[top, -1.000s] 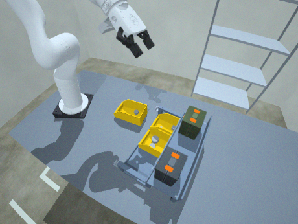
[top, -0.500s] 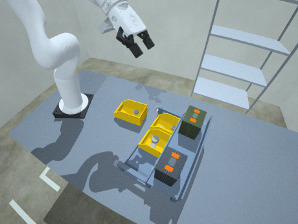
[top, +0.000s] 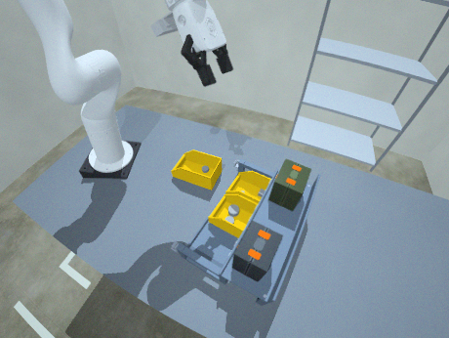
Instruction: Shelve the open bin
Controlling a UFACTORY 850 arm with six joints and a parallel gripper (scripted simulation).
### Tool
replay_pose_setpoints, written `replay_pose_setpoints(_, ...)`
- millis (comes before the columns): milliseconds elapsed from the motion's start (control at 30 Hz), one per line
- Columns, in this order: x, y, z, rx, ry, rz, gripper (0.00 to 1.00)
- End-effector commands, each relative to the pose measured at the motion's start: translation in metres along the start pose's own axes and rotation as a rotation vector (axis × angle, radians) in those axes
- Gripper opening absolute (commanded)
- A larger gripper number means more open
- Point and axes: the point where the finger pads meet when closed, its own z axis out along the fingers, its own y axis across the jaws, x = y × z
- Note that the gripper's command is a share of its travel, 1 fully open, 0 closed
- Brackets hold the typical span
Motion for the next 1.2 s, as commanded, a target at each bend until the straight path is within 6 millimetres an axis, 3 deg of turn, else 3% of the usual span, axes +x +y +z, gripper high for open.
replay_pose_setpoints(0, -0.0007, -0.0012, -0.0004, -0.026, 0.019, -0.006, 1.0)
replay_pose_setpoints(167, -0.0006, -0.0018, -0.0002, -0.049, 0.258, -0.015, 1.0)
replay_pose_setpoints(567, -0.0006, -0.0018, -0.0002, -0.049, 0.258, -0.015, 1.0)
replay_pose_setpoints(733, -0.0006, -0.0016, -0.0002, -0.082, 0.453, -0.026, 1.0)
replay_pose_setpoints(1133, -0.0006, -0.0016, -0.0002, -0.082, 0.453, -0.026, 1.0)
replay_pose_setpoints(1167, 0.0072, 0.003, -0.0045, -0.081, 0.452, -0.026, 1.0)
